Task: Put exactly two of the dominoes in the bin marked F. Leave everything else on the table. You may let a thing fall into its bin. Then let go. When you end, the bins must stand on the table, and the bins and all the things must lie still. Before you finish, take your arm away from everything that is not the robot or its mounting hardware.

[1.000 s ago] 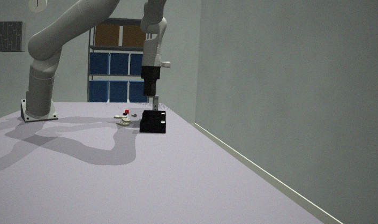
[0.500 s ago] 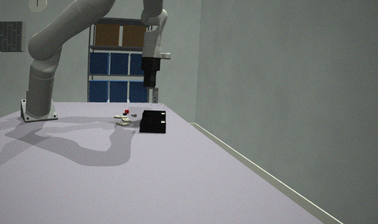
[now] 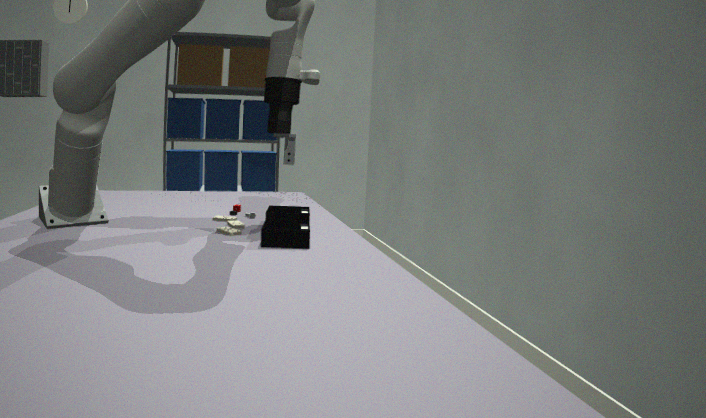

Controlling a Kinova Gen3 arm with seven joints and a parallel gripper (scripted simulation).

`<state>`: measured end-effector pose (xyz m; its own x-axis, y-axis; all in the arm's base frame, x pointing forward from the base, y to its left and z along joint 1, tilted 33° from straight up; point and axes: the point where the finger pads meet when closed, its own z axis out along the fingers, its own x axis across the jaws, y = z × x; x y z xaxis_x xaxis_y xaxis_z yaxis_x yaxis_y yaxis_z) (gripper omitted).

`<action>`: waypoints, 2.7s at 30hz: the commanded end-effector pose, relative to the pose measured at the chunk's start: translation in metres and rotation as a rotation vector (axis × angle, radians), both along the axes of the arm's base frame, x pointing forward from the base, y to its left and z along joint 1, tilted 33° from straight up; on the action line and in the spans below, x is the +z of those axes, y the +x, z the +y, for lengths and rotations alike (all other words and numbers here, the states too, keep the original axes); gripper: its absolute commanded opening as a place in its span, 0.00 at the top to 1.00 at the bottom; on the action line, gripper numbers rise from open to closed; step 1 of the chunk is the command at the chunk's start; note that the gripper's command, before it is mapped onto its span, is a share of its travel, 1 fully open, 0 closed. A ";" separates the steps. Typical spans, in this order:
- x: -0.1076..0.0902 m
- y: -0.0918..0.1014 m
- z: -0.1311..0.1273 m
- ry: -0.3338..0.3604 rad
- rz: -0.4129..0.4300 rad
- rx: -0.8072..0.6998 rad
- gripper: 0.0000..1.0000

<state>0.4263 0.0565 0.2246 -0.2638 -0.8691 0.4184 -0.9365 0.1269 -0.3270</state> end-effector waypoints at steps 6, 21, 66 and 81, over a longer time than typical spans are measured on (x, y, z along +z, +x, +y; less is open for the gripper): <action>0.062 -0.011 0.035 0.006 -0.029 0.007 0.69; 0.026 -0.034 0.011 0.080 -0.171 -0.247 0.21; -0.073 -0.095 -0.051 0.281 -0.560 -0.945 0.21; -0.072 -0.094 -0.053 0.281 -0.560 -0.945 0.21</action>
